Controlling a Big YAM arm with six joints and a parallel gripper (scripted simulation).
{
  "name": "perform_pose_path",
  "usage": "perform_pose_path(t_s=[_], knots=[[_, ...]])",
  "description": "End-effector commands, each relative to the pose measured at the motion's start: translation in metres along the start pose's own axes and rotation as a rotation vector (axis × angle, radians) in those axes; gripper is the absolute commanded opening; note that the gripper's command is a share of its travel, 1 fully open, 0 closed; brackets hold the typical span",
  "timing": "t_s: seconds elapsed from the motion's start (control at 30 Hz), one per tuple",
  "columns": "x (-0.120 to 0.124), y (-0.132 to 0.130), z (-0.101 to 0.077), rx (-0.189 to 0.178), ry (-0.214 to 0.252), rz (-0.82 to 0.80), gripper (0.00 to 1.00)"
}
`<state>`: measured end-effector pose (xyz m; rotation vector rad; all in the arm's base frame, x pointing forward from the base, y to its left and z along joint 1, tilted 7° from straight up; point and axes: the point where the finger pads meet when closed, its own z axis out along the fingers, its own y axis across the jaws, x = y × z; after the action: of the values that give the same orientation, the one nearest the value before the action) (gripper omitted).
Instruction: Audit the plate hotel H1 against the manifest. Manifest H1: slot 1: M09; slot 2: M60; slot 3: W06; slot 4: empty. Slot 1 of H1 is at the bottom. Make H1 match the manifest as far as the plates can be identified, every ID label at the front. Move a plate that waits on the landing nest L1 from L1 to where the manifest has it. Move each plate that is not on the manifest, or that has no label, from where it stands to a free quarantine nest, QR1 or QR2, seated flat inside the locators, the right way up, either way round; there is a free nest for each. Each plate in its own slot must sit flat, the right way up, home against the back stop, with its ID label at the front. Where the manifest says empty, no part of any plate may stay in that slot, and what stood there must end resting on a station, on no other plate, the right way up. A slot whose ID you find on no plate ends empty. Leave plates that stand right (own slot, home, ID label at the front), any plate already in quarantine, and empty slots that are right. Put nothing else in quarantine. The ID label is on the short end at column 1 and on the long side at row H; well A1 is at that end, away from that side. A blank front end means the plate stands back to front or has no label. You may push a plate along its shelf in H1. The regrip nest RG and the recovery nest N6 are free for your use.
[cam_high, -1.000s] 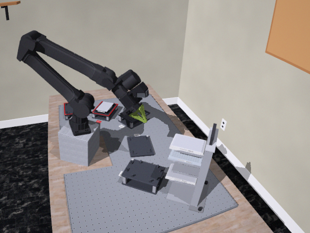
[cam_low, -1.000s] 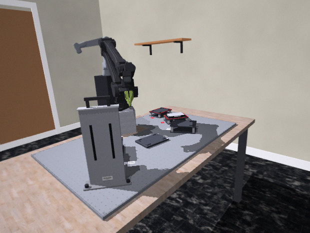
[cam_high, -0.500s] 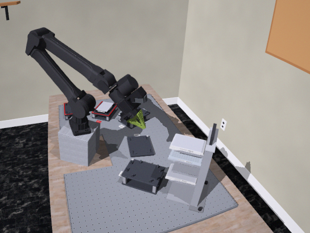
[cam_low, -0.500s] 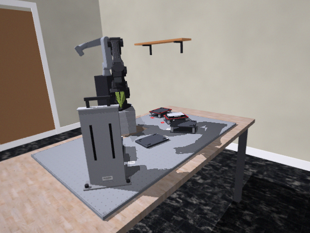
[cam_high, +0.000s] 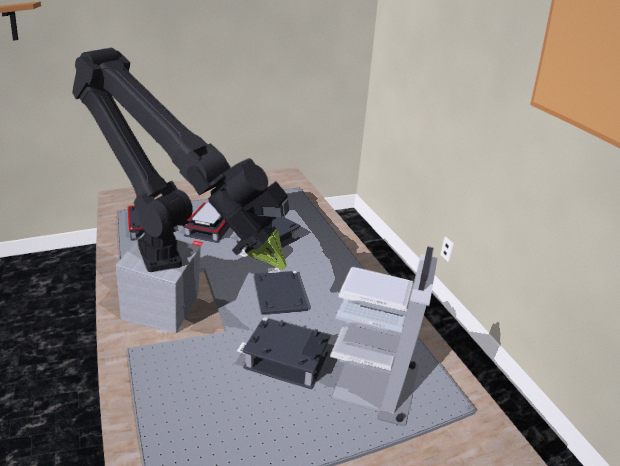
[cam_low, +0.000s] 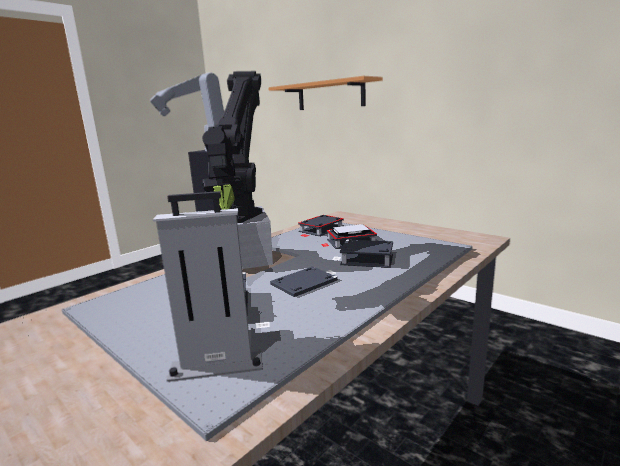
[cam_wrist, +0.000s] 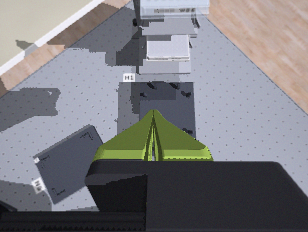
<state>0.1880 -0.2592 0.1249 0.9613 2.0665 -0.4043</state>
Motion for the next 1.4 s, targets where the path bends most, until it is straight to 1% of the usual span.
perform_pose_path(t_s=[0.0, 0.03, 0.07, 0.1, 0.13, 0.17, 0.2, 0.23, 0.27, 0.3, 0.33, 0.37, 0.4, 0.53, 0.6, 0.63, 0.7, 0.93, 1.0, 1.03, 1.07, 1.1, 1.2, 1.23, 1.37], knots=[[-0.046, -0.014, -0.008, 0.026, -0.089, -0.047, 0.00], [-0.046, -0.014, -0.008, 0.026, -0.089, -0.047, 0.00], [-0.009, -0.015, 0.001, 0.019, -0.029, -0.036, 0.00], [-0.010, -0.018, 0.001, 0.020, -0.029, -0.036, 0.00], [-0.018, -0.022, -0.001, 0.022, -0.042, -0.040, 0.00], [-0.036, -0.027, -0.004, 0.027, -0.069, -0.047, 0.00], [-0.047, -0.032, -0.006, 0.030, -0.086, -0.052, 0.00], [-0.047, -0.035, -0.006, 0.031, -0.086, -0.053, 0.00], [-0.037, -0.034, -0.004, 0.028, -0.071, -0.049, 0.00], [-0.047, -0.033, -0.013, 0.029, -0.078, -0.051, 1.00], [-0.049, -0.033, -0.016, 0.029, -0.078, -0.051, 1.00], [-0.052, -0.026, -0.018, 0.013, -0.078, -0.064, 1.00], [-0.055, -0.025, -0.021, 0.012, -0.079, -0.065, 1.00], [-0.064, -0.030, -0.033, 0.027, -0.080, -0.055, 1.00], [-0.064, -0.030, -0.033, 0.027, -0.080, -0.055, 1.00], [-0.028, -0.028, -0.023, 0.019, -0.015, -0.032, 1.00], [-0.071, -0.031, -0.041, 0.032, -0.081, -0.050, 1.00], [-0.087, -0.030, -0.060, 0.031, -0.082, -0.052, 1.00], [-0.089, -0.030, -0.063, 0.029, -0.071, -0.049, 1.00], [-0.092, -0.030, -0.066, 0.029, -0.073, -0.049, 1.00], [-0.087, -0.030, -0.064, 0.028, -0.063, -0.044, 1.00], [-0.055, -0.027, -0.051, 0.017, -0.007, -0.028, 1.00], [-0.055, -0.026, -0.050, 0.014, -0.006, -0.030, 1.00], [-0.067, -0.027, -0.055, 0.018, -0.027, -0.036, 1.00], [-0.069, -0.027, -0.056, 0.018, -0.031, -0.037, 1.00]])
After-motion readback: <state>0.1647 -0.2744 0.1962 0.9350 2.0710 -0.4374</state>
